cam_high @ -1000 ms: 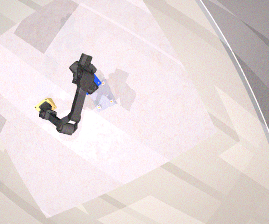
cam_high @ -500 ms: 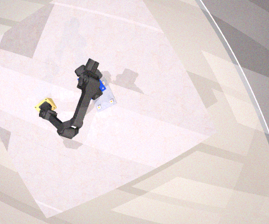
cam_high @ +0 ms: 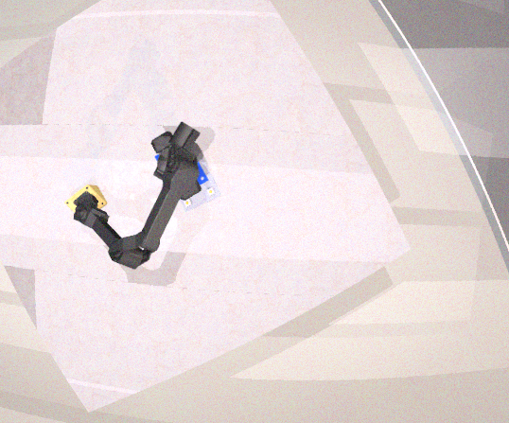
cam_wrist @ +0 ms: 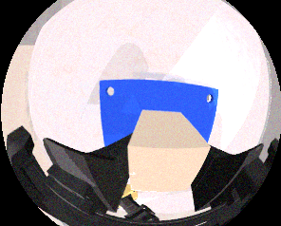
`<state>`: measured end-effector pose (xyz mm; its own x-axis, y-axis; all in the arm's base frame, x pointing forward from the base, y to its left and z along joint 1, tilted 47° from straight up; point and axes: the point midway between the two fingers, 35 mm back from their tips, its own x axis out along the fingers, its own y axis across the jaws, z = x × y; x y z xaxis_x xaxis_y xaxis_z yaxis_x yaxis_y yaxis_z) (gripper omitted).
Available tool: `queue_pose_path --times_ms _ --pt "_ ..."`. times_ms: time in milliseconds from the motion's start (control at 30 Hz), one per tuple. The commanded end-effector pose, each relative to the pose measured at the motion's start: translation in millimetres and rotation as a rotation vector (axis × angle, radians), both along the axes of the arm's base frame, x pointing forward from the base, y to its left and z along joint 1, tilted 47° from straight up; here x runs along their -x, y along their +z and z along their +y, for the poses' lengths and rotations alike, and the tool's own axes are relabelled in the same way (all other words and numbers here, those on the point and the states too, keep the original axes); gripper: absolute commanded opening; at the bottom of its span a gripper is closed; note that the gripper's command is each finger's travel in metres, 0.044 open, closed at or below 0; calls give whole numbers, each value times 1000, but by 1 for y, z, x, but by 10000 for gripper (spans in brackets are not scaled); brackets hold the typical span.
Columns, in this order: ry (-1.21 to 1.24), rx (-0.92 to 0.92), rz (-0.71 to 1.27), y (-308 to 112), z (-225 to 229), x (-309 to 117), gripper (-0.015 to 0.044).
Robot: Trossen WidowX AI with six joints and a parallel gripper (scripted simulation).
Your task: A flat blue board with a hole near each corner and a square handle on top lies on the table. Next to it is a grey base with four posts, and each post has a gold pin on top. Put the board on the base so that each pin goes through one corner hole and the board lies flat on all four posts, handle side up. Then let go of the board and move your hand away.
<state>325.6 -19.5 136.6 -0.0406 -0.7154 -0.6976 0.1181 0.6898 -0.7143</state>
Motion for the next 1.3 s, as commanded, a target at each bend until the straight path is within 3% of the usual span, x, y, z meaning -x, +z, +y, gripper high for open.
queue_pose_path --times_ms 0,367,1267 --pt "-11 5 -29 13 -8 -1 0" --pt "-49 17 -64 30 -26 1 0" --pt "-56 15 -55 19 -41 2 0"
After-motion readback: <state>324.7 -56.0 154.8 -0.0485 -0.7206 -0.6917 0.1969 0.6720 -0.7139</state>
